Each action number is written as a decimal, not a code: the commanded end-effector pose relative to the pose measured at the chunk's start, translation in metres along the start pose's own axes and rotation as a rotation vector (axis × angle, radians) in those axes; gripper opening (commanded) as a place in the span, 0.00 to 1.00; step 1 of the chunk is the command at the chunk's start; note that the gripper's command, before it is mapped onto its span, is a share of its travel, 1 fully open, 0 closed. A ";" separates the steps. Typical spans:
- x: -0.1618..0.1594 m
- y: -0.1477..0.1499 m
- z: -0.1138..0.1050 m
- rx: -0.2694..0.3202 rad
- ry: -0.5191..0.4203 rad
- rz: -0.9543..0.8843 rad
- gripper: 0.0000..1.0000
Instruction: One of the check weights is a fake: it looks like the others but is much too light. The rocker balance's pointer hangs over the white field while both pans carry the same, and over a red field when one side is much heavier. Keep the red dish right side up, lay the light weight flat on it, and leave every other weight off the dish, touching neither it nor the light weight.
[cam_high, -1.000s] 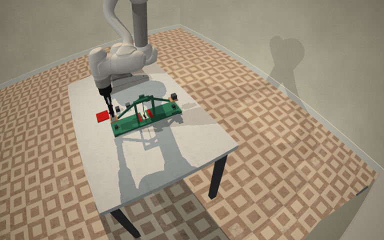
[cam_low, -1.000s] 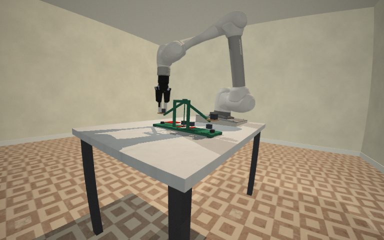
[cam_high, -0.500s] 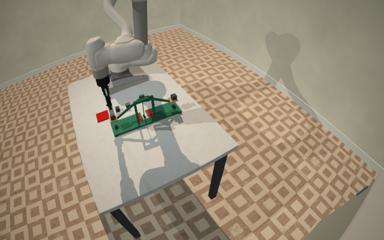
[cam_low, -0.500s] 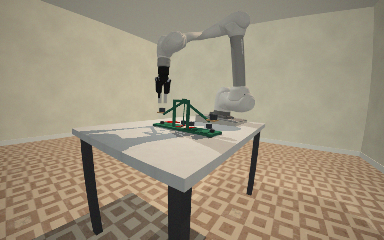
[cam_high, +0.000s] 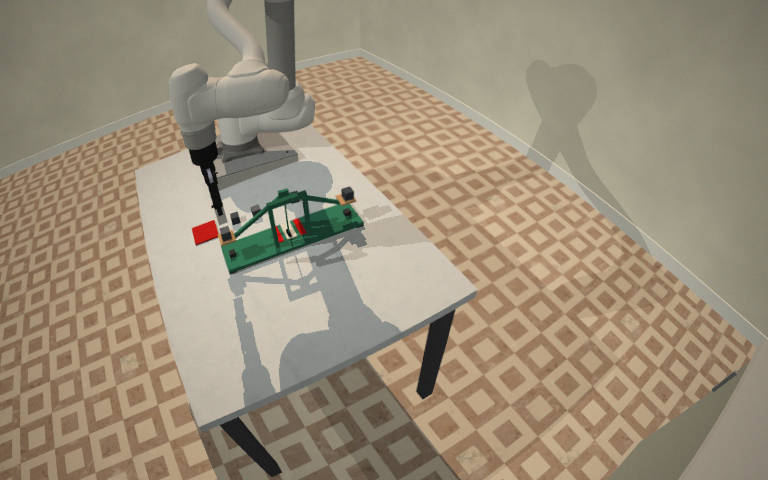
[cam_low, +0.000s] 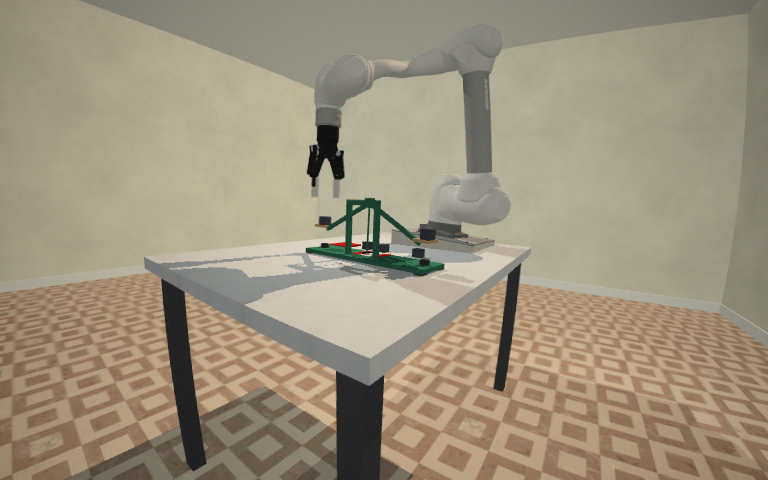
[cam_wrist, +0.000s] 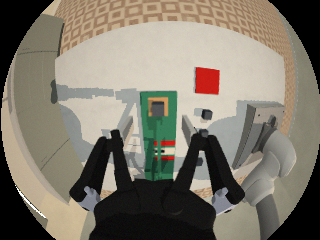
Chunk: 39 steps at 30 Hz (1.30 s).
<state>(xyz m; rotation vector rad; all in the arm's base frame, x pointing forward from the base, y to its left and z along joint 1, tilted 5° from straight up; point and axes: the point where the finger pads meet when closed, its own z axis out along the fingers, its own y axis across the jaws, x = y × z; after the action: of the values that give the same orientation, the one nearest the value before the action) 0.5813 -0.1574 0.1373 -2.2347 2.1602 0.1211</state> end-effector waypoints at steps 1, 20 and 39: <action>0.000 0.000 0.000 0.000 0.000 0.000 1.00; 0.000 0.000 -0.003 0.000 0.000 0.000 1.00; 0.000 0.000 -0.085 0.000 0.000 0.000 1.00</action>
<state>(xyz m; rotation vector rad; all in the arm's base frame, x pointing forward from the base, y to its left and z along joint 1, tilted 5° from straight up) 0.5840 -0.1634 0.2153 -2.2346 2.1601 0.1205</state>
